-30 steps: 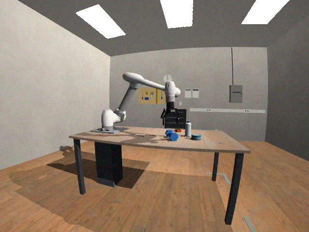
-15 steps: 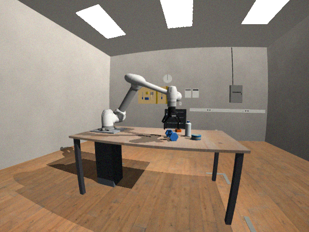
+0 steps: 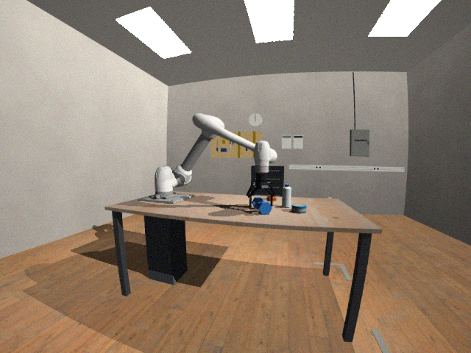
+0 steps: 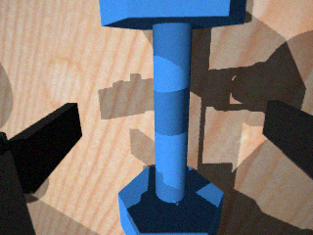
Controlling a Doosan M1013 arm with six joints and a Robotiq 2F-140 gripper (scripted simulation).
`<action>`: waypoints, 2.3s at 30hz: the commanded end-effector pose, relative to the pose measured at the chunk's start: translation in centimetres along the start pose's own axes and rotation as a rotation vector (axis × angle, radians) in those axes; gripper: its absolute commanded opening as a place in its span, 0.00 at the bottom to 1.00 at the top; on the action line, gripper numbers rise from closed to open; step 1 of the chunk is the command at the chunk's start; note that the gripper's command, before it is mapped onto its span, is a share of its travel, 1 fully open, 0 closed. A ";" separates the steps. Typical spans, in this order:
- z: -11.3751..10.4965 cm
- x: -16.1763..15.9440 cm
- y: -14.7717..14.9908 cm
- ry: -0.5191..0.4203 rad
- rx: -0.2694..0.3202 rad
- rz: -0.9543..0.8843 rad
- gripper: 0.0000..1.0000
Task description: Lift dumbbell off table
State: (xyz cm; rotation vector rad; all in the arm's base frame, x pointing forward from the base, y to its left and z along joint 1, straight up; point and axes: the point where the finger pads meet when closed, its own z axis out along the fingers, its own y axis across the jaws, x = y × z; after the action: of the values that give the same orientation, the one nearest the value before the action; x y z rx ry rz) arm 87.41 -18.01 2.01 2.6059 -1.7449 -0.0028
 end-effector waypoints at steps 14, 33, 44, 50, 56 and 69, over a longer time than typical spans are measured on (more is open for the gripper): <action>0.3 0.1 -0.3 -0.001 0.003 0.004 1.00; 0.3 0.0 -0.3 -0.001 0.004 0.004 1.00; 0.3 0.0 -0.3 -0.001 0.004 0.004 1.00; 0.3 0.0 -0.3 -0.001 0.004 0.004 1.00; 0.3 0.0 -0.3 -0.001 0.004 0.004 0.10; 0.3 0.0 -0.3 -0.001 0.003 0.004 0.10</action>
State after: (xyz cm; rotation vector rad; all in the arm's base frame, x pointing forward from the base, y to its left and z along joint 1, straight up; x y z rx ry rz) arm 87.52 -18.04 2.02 2.6063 -1.7452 -0.0004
